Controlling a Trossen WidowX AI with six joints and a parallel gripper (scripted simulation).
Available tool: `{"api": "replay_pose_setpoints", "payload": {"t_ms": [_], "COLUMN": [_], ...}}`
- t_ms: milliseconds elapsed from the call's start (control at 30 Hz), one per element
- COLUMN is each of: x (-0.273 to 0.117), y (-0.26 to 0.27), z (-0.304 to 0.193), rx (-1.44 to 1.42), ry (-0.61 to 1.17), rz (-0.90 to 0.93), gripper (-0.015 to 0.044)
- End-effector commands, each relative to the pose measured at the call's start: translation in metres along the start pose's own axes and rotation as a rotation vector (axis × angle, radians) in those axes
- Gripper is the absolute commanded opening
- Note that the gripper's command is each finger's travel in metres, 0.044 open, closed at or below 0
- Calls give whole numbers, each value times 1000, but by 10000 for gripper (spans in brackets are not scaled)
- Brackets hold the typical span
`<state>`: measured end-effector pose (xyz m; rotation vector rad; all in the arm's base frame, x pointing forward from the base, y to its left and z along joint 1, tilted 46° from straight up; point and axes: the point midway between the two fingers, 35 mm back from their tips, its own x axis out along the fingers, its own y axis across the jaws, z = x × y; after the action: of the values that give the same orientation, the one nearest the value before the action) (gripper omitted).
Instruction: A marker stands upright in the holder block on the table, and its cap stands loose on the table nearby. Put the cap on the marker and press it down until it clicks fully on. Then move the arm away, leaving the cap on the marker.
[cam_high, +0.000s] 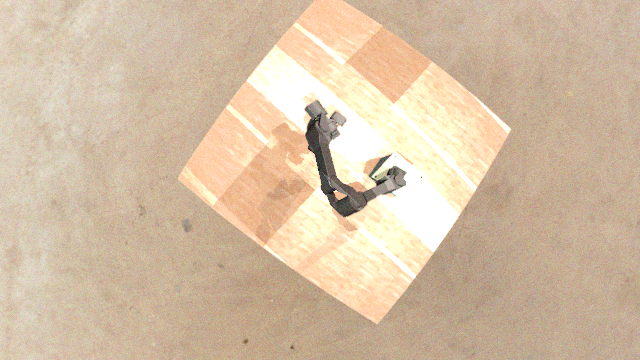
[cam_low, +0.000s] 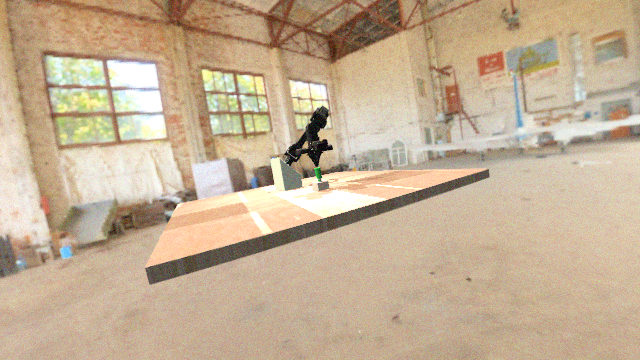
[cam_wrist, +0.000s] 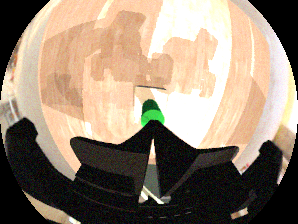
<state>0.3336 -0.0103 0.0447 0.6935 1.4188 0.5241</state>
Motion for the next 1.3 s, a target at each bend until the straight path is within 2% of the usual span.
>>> {"api": "replay_pose_setpoints", "payload": {"t_ms": [0, 300, 567, 767, 933, 1267], "x": [7, 17, 9, -68, -78, -78], "y": [1, 1, -1, -2, -2, -2], "z": [-1, -1, 1, 3, 2, 2], "rx": [4, 4, 3, 3, 3, 3], "ry": [5, 5, -9, -8, -8, -8], "rz": [4, 5, 2, -2, -1, -1], "gripper": [0, 0, 0, 0, 0, 263]}}
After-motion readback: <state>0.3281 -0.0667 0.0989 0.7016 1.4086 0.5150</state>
